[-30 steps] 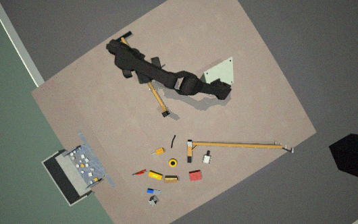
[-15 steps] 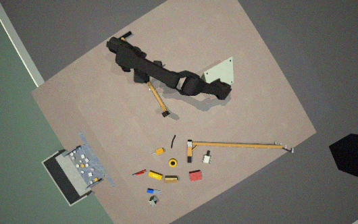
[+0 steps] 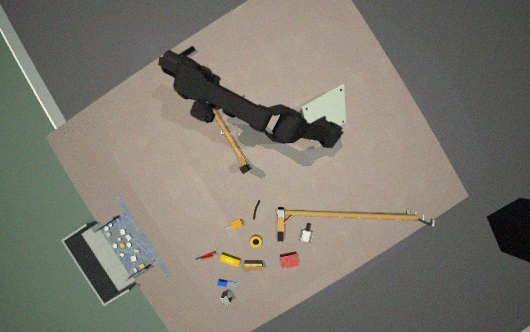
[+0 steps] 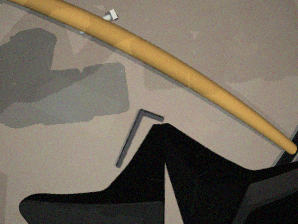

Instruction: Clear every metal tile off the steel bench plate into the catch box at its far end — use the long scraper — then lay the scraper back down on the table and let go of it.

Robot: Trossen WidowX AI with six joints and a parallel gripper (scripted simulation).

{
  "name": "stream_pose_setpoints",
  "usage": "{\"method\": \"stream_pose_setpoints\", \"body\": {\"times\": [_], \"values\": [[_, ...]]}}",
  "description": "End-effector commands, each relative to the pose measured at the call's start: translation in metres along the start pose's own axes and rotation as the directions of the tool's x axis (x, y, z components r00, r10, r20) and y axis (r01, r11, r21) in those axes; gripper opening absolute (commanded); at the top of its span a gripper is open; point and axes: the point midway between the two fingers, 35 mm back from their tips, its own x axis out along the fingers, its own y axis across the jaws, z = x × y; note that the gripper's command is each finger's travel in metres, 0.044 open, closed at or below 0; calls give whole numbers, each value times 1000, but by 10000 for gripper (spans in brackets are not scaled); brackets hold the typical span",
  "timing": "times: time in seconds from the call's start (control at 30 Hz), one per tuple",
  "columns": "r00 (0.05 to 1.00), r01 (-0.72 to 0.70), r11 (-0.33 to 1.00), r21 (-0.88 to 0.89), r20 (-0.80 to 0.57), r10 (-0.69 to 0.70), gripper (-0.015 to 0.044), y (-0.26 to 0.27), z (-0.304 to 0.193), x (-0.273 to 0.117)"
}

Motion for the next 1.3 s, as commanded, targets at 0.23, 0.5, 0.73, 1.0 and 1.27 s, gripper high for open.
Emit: {"method": "stream_pose_setpoints", "body": {"times": [0.23,0.5,0.73,1.0,1.27], "values": [[999,34,963,268,-4,-34,0,2,-4,-11],[999,50,890,454,-4,-54,0,4,-7,-16],[997,60,796,602,-4,-72,0,6,-9,-21],[996,64,659,749,-4,-92,0,8,-12,-27],[994,60,496,866,-5,-112,0,11,-15,-32]]}}
